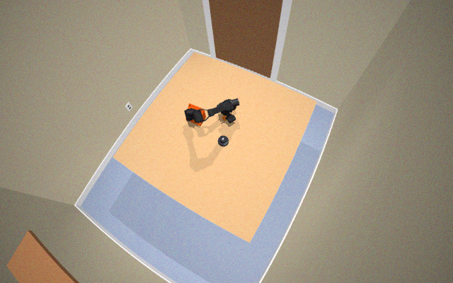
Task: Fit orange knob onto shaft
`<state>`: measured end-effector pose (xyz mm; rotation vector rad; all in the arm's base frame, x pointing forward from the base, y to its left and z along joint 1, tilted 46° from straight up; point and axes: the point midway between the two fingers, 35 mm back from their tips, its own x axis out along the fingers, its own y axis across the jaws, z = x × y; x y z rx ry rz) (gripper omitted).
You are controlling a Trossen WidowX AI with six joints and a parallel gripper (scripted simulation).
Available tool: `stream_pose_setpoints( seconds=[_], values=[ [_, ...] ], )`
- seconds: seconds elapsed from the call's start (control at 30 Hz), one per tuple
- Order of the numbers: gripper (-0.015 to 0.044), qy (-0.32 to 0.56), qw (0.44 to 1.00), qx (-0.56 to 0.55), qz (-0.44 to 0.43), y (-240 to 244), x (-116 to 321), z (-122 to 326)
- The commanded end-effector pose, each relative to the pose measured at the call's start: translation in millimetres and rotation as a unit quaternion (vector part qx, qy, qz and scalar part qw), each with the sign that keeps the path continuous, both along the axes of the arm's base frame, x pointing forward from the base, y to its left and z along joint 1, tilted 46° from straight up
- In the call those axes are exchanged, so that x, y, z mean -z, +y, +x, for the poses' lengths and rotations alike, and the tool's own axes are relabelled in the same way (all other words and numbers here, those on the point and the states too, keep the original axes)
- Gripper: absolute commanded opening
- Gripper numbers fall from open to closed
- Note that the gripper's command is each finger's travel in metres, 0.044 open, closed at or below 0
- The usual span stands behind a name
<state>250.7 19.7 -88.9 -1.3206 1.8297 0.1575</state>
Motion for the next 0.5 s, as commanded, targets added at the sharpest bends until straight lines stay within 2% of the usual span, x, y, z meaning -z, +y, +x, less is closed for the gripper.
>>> stream_pose_setpoints(
  seconds=[0.0,0.47],
  values=[
    [0.0179,-0.006,1.000,0.000,0.004,6.9,-4.2,2.4],
    [0.0179,-0.161,0.975,0.150,-0.012,6.9,-4.2,2.4]
  ],
)
